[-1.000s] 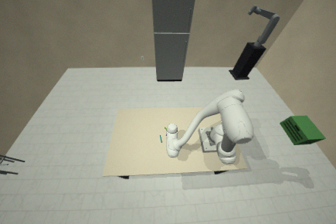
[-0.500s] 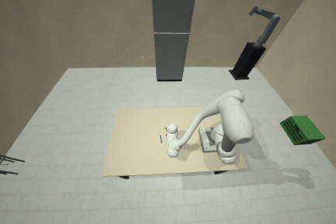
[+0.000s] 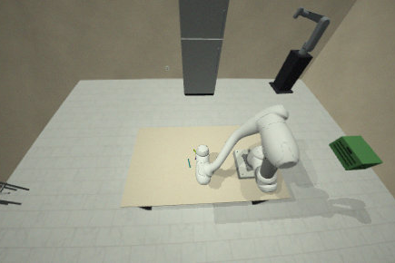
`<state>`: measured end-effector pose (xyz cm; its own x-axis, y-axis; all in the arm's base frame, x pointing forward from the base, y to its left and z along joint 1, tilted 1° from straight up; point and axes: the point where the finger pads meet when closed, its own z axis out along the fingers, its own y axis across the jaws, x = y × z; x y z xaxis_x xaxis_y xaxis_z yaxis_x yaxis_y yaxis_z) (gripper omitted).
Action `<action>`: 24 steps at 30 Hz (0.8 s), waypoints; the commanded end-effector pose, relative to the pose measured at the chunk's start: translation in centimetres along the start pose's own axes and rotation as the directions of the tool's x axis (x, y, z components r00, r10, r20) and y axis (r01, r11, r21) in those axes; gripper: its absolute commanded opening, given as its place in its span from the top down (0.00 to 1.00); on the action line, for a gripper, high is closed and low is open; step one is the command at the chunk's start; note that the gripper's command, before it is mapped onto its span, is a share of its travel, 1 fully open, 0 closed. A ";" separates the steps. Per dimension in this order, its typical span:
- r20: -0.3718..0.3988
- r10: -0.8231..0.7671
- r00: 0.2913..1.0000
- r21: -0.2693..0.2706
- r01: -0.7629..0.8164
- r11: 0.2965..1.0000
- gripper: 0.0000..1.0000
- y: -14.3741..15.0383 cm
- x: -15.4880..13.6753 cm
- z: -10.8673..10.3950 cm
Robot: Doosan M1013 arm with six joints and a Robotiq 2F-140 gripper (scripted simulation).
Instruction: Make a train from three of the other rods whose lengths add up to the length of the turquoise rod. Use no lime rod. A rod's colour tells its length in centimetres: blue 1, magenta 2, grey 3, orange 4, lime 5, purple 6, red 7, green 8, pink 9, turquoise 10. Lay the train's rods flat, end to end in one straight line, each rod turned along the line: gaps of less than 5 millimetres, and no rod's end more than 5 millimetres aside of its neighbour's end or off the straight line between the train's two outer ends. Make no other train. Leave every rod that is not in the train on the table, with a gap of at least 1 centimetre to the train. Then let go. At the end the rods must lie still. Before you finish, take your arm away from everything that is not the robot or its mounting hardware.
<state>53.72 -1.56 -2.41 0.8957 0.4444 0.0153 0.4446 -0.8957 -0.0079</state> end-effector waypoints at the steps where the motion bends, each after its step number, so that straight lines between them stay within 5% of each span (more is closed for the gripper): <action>1: -0.004 0.004 1.000 0.001 -0.004 1.000 0.85 0.2 0.1 -1.2; 13: -0.004 0.004 1.000 0.001 -0.004 1.000 0.85 0.2 0.1 -7.3; 23: -0.004 0.004 1.000 0.001 -0.004 1.000 0.85 0.2 0.1 -8.5; 24: -0.004 0.004 1.000 0.001 -0.004 1.000 0.00 0.2 0.1 -8.5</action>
